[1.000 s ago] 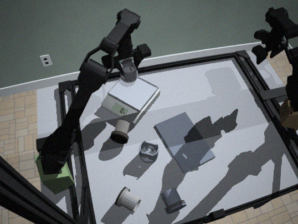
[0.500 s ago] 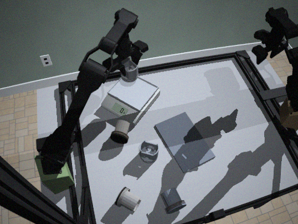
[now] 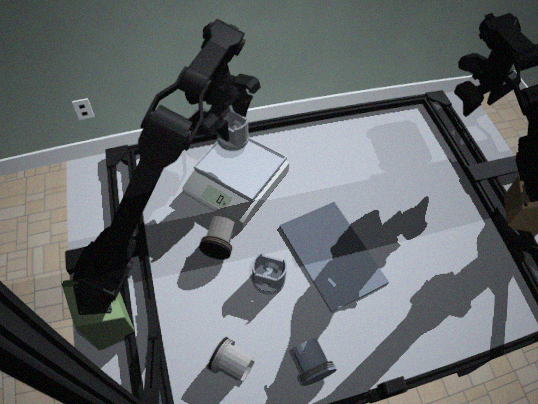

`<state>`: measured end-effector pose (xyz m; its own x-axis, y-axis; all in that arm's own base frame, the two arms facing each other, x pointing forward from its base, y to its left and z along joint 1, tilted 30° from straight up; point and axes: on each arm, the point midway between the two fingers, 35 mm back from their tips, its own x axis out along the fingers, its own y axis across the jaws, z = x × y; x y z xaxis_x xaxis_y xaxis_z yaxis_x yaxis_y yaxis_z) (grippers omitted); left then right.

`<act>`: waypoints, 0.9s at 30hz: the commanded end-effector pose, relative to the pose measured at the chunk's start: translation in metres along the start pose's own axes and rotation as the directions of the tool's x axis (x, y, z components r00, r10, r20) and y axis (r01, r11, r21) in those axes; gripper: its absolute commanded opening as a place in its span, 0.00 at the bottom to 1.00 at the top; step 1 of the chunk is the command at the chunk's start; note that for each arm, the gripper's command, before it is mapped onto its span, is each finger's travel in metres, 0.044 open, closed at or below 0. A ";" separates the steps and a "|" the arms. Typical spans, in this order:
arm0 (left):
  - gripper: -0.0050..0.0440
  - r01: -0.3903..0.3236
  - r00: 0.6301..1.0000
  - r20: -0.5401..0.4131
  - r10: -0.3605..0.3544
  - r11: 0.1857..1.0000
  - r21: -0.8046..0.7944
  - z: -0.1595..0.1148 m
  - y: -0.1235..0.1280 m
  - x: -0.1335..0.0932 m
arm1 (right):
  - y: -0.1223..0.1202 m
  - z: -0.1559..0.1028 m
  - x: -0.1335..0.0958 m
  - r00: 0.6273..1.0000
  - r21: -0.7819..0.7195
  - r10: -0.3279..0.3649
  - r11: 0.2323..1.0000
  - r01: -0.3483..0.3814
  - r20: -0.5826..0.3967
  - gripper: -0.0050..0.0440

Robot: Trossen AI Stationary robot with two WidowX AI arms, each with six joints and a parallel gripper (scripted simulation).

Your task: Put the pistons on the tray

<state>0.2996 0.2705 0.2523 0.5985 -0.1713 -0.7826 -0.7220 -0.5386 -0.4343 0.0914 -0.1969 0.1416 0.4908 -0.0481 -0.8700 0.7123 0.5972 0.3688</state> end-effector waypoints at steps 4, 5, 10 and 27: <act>0.43 0.012 1.000 -0.004 -0.012 1.000 0.001 -0.004 -0.001 0.007 | 0.001 0.000 0.000 1.000 -0.003 0.004 1.000 -0.004 0.001 1.00; 0.43 0.012 1.000 -0.004 -0.012 1.000 0.001 -0.004 -0.001 0.009 | 0.001 0.000 0.000 1.000 -0.003 0.004 1.000 -0.004 0.001 1.00; 0.43 0.012 1.000 -0.004 -0.012 1.000 0.001 -0.004 -0.001 0.014 | 0.001 0.000 0.000 1.000 -0.003 0.004 1.000 -0.004 0.001 1.00; 0.43 0.012 1.000 -0.004 -0.012 1.000 0.001 -0.002 -0.001 0.039 | 0.001 0.000 0.000 1.000 -0.003 0.004 1.000 -0.004 0.001 1.00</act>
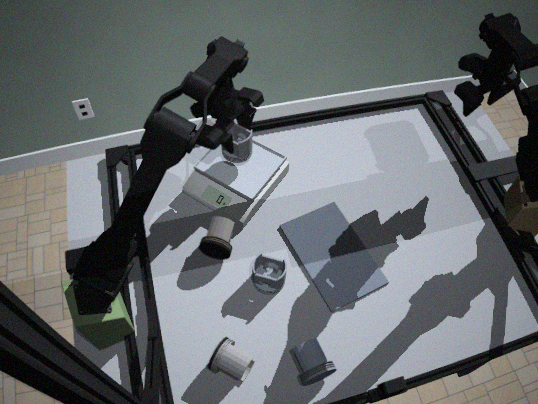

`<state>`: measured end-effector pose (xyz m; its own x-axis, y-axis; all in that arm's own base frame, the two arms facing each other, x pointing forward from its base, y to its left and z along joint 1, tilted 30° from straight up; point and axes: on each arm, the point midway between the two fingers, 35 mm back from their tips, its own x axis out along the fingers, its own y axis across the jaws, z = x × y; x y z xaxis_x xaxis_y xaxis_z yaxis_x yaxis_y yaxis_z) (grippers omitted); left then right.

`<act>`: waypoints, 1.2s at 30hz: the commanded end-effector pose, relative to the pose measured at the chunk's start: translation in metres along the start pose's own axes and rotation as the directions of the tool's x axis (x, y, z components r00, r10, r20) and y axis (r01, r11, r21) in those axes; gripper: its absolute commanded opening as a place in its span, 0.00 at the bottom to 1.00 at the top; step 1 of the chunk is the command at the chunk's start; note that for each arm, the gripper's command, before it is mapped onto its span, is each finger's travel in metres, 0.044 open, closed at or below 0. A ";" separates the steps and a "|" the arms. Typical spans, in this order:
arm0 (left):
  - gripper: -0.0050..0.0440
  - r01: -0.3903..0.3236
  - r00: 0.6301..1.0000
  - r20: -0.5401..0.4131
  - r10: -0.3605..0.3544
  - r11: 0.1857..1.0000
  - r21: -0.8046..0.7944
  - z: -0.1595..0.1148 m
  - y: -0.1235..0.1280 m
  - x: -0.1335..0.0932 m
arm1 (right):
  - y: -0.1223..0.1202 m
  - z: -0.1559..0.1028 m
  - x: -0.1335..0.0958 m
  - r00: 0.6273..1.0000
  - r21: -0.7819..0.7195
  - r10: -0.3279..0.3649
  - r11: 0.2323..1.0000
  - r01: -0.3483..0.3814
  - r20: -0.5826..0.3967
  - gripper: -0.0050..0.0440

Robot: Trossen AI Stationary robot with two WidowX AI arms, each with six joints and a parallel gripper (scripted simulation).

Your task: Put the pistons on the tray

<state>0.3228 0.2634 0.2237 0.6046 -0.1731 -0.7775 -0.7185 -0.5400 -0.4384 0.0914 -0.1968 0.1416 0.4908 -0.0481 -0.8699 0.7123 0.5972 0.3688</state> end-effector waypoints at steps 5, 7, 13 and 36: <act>0.43 0.007 1.000 0.002 -0.007 1.000 0.002 -0.001 0.000 0.010 | 0.001 0.000 0.000 1.000 -0.003 0.004 1.000 -0.004 0.001 1.00; 0.43 0.007 1.000 0.002 -0.007 1.000 0.002 -0.001 0.000 0.013 | 0.001 0.000 0.000 1.000 -0.003 0.004 1.000 -0.004 0.001 1.00; 0.43 0.007 1.000 0.002 -0.007 1.000 0.002 0.000 0.000 0.021 | 0.001 0.000 0.000 1.000 -0.003 0.004 1.000 -0.004 0.001 1.00; 0.87 0.007 1.000 0.002 -0.007 1.000 0.002 0.000 0.000 0.033 | 0.001 0.000 0.000 1.000 -0.003 0.004 1.000 -0.004 0.001 1.00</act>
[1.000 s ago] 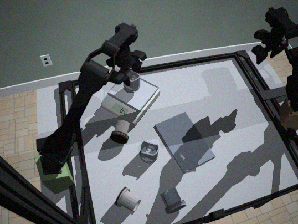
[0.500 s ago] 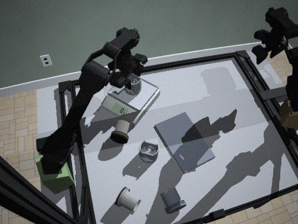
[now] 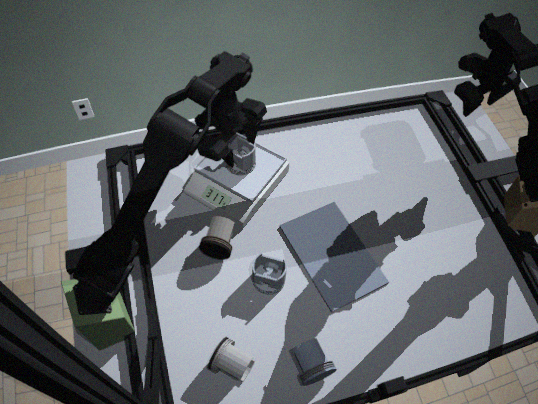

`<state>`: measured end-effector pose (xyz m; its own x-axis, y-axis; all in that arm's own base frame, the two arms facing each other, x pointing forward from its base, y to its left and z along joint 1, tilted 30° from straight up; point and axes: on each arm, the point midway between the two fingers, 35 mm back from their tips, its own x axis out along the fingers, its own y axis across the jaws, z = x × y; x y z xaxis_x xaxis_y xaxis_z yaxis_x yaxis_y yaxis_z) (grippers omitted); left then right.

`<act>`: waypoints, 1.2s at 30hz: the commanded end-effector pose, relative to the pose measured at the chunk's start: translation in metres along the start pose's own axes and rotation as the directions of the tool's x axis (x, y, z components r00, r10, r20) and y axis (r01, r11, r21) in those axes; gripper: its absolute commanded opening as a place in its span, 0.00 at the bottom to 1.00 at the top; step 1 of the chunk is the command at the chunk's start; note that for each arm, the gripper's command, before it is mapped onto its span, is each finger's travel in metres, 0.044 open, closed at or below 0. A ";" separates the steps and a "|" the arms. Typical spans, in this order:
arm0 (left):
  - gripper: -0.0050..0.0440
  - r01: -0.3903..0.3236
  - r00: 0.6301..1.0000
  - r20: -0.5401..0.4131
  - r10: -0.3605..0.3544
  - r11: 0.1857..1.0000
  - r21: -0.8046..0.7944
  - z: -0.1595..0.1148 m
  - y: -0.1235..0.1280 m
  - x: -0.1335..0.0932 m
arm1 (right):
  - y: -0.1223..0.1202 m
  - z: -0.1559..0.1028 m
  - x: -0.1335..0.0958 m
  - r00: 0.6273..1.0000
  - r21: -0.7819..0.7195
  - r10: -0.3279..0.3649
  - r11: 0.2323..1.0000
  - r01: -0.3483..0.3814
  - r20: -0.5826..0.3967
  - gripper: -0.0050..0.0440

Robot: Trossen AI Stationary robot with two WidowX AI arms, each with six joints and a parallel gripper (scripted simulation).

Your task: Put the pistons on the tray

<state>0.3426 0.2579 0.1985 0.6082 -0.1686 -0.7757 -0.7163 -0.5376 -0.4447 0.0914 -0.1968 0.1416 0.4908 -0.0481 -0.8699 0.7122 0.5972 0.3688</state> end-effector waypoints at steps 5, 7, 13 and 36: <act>0.87 0.001 1.000 0.000 -0.001 1.000 -0.003 0.000 0.000 0.000 | 0.001 0.000 0.000 1.000 -0.002 0.004 1.000 -0.004 0.001 1.00; 0.87 0.001 1.000 0.000 -0.001 1.000 -0.003 0.000 0.000 0.000 | 0.001 0.000 0.000 1.000 -0.002 0.004 1.000 -0.004 0.001 1.00; 0.87 0.001 1.000 0.000 -0.001 1.000 -0.003 0.000 0.000 -0.003 | 0.001 0.000 0.000 1.000 -0.002 0.004 1.000 -0.004 0.001 1.00; 0.87 0.001 1.000 0.000 -0.001 1.000 -0.003 0.000 0.000 -0.038 | 0.001 0.000 0.000 1.000 -0.002 0.004 1.000 -0.004 0.001 1.00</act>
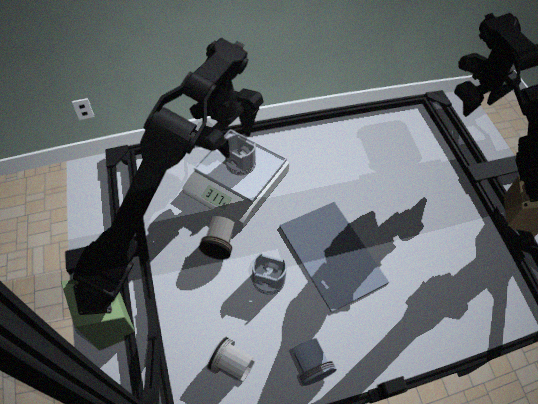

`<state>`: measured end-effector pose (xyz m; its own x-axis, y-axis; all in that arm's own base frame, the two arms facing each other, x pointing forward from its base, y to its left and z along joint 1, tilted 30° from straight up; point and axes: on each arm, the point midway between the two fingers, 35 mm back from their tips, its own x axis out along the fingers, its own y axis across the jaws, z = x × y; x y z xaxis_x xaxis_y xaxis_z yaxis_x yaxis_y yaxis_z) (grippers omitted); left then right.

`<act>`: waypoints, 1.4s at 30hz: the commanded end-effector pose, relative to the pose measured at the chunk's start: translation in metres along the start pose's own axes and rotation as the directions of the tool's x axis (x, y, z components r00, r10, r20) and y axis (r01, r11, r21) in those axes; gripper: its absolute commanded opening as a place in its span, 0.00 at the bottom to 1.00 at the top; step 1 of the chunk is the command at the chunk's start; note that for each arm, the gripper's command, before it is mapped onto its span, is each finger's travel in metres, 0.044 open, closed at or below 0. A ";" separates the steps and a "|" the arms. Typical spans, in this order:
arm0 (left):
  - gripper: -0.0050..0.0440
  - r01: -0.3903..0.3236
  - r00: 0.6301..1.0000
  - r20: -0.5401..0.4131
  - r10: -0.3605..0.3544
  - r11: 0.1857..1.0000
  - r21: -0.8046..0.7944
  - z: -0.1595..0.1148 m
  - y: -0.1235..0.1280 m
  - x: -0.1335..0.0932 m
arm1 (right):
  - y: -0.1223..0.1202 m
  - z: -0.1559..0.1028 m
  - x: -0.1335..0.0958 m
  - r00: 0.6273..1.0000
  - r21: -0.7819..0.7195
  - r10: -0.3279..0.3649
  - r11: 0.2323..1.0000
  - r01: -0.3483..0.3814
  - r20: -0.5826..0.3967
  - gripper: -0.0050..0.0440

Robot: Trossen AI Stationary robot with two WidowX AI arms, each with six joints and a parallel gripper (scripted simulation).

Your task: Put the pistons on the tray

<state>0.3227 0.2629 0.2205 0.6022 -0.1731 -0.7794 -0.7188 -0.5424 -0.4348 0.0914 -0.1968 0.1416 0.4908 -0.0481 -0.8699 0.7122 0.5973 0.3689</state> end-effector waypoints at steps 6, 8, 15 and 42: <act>0.87 0.009 1.000 0.000 -0.009 1.000 0.005 -0.001 -0.002 -0.018 | 0.001 0.000 0.000 1.000 -0.002 0.004 1.000 -0.004 0.001 1.00; 0.87 0.009 1.000 0.000 -0.009 1.000 0.005 -0.001 -0.002 -0.021 | 0.001 0.000 0.000 1.000 -0.002 0.004 1.000 -0.004 0.001 1.00; 0.87 0.009 1.000 0.000 -0.009 1.000 0.005 -0.001 -0.002 -0.029 | 0.001 0.000 0.000 1.000 -0.002 0.004 1.000 -0.004 0.001 1.00; 0.87 -0.052 0.998 0.062 0.030 0.920 0.389 -0.005 -0.002 -0.055 | 0.001 0.000 0.000 1.000 -0.002 0.004 1.000 -0.004 0.001 1.00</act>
<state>0.2921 0.2687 0.2668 0.5691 -0.1448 -0.8095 -0.8132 -0.2448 -0.5279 0.0914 -0.1968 0.1416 0.4909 -0.0480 -0.8699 0.7122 0.5973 0.3689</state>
